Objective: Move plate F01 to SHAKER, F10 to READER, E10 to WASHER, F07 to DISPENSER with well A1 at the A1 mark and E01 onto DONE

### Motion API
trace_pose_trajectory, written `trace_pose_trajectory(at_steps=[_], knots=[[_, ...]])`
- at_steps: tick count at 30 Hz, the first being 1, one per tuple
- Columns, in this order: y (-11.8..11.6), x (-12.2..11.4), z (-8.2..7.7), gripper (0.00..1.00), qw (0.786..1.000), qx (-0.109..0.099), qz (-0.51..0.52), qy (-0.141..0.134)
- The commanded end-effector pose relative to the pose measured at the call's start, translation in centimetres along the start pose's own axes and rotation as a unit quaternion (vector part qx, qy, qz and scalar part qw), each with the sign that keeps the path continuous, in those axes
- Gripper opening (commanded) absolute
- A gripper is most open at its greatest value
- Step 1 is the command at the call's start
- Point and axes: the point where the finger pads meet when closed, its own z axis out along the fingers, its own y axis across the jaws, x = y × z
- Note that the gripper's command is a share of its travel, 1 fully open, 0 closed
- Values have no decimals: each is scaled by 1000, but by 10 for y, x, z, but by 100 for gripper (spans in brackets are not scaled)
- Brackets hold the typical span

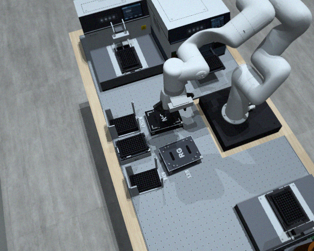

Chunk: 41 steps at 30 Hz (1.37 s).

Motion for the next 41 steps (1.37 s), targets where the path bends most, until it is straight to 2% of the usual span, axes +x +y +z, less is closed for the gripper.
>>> trace_pose_trajectory(at_steps=[1, 41], knots=[[-5, 14, -2, 100, 1000, -2, 0, 0], [-7, 18, -2, 100, 1000, -2, 0, 0]])
